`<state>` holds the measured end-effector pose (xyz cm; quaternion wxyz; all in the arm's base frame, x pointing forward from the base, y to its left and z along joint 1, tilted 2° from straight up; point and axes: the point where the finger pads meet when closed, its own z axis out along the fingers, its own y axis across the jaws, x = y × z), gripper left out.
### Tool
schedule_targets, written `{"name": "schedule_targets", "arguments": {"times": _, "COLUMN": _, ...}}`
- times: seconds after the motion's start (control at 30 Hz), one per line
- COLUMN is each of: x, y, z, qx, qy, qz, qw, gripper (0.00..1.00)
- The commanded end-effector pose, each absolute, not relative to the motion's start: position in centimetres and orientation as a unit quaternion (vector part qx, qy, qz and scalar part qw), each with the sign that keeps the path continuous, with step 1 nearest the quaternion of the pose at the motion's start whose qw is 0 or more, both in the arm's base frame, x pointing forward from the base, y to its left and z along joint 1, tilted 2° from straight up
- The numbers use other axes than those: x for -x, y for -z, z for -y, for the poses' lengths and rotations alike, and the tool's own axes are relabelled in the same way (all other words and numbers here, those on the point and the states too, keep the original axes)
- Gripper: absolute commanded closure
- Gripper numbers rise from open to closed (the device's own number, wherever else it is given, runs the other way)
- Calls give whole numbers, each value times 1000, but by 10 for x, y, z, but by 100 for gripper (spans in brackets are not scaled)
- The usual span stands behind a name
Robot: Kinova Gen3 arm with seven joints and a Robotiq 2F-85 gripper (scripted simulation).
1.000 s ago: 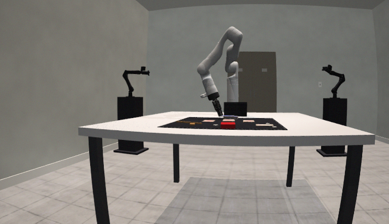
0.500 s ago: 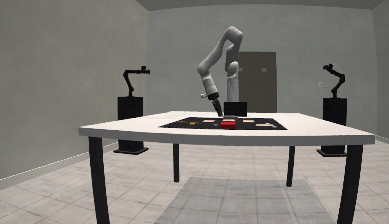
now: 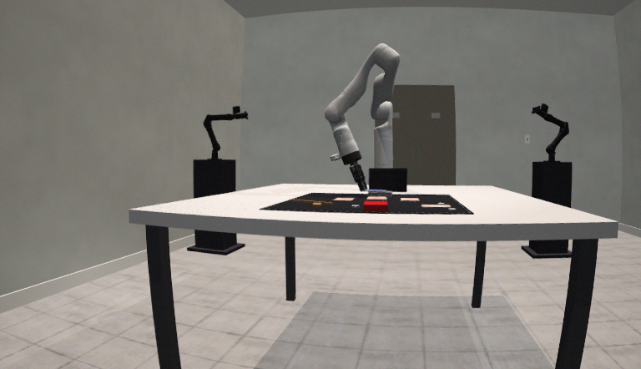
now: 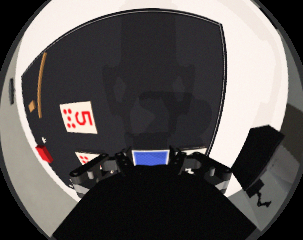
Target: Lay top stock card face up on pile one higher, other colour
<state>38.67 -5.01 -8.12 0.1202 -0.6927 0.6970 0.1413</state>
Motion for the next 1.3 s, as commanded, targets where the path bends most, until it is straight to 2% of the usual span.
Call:
{"name": "schedule_targets", "arguments": {"times": 0.0, "x": -388, "y": 78, "z": 50, "qx": 693, "qy": -140, "qz": -697, "qw": 122, "gripper": 29}}
{"name": "schedule_targets", "arguments": {"times": 1.27, "x": -391, "y": -5, "z": 49, "qx": 693, "qy": -140, "qz": -697, "qw": 122, "gripper": 29}}
